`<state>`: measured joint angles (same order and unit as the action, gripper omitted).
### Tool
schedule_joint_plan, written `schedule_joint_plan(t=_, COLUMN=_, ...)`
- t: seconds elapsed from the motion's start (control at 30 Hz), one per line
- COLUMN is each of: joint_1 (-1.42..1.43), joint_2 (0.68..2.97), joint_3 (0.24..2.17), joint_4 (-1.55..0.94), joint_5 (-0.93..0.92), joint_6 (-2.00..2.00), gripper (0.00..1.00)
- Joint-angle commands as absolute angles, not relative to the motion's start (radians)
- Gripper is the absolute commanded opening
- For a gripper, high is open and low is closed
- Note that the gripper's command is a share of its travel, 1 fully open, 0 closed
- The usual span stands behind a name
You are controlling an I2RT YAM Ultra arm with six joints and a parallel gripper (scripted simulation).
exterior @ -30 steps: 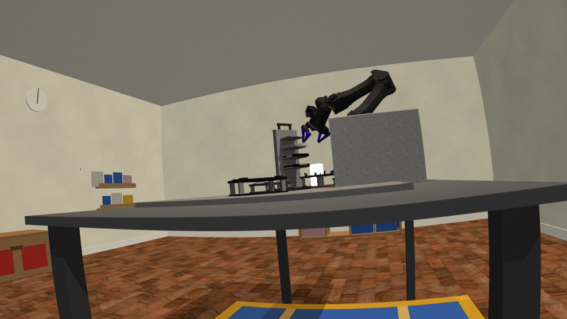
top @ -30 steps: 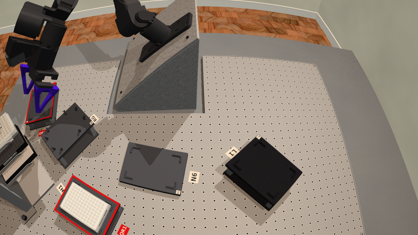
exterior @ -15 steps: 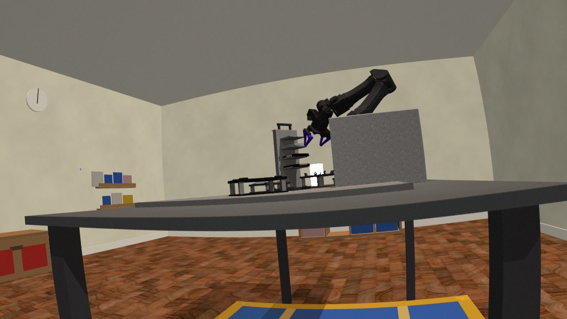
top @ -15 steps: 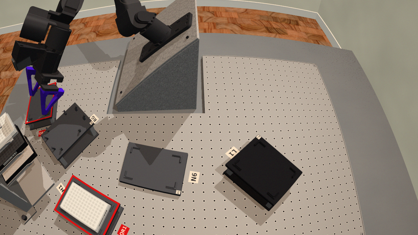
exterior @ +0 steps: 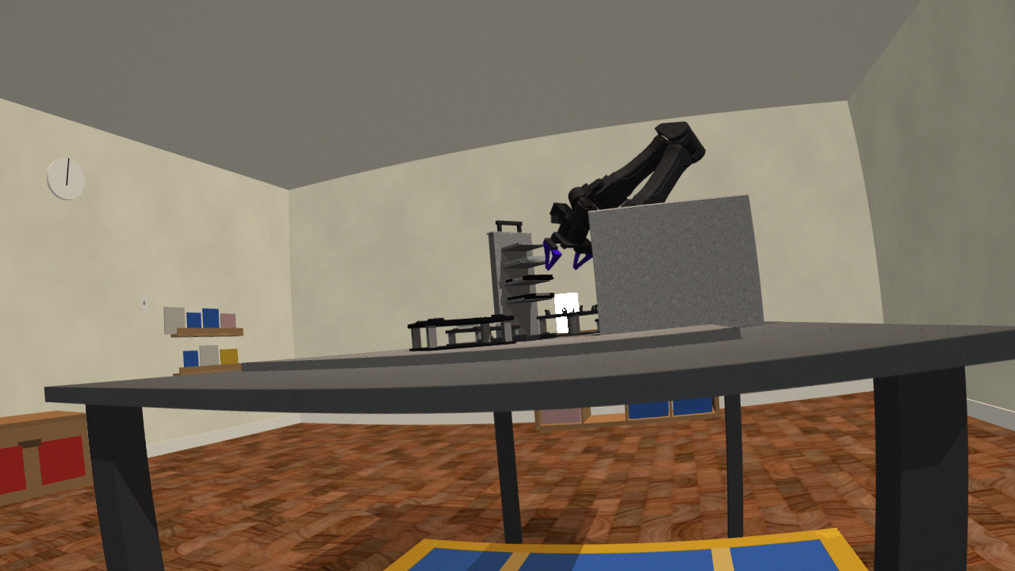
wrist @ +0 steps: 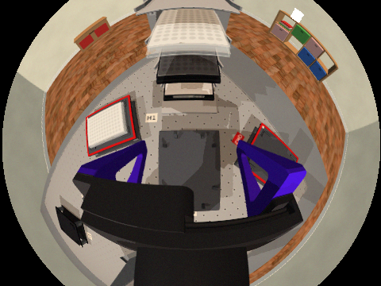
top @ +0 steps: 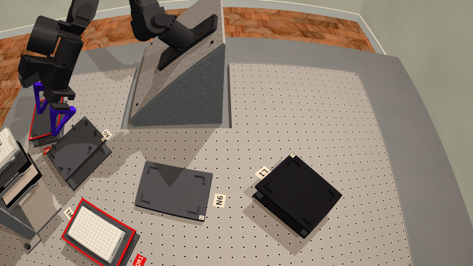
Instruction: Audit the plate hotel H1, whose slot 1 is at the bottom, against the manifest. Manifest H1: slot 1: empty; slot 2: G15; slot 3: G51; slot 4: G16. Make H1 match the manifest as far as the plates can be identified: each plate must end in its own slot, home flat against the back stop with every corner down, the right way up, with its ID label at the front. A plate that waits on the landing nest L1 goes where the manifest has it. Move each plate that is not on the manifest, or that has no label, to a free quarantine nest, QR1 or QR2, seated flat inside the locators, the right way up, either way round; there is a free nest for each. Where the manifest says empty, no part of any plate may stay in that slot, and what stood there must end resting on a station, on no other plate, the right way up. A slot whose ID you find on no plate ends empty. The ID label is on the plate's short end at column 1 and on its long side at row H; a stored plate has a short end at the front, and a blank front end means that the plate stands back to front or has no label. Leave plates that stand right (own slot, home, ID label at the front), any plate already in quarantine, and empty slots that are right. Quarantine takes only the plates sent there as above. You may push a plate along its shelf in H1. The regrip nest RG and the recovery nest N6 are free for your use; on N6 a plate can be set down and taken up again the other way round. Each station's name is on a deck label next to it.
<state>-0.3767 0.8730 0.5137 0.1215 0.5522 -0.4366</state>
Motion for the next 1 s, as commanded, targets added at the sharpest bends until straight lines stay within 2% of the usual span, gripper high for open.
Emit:
schedule_joint_plan(t=0.0, joint_1=-0.386, joint_2=0.877, joint_3=0.509, joint_4=0.158, joint_5=0.517, joint_6=-0.445, gripper=1.00)
schedule_joint_plan(t=0.97, joint_1=-0.433, joint_2=1.030, joint_3=0.588, joint_4=0.238, joint_5=0.471, joint_6=-0.457, gripper=1.00)
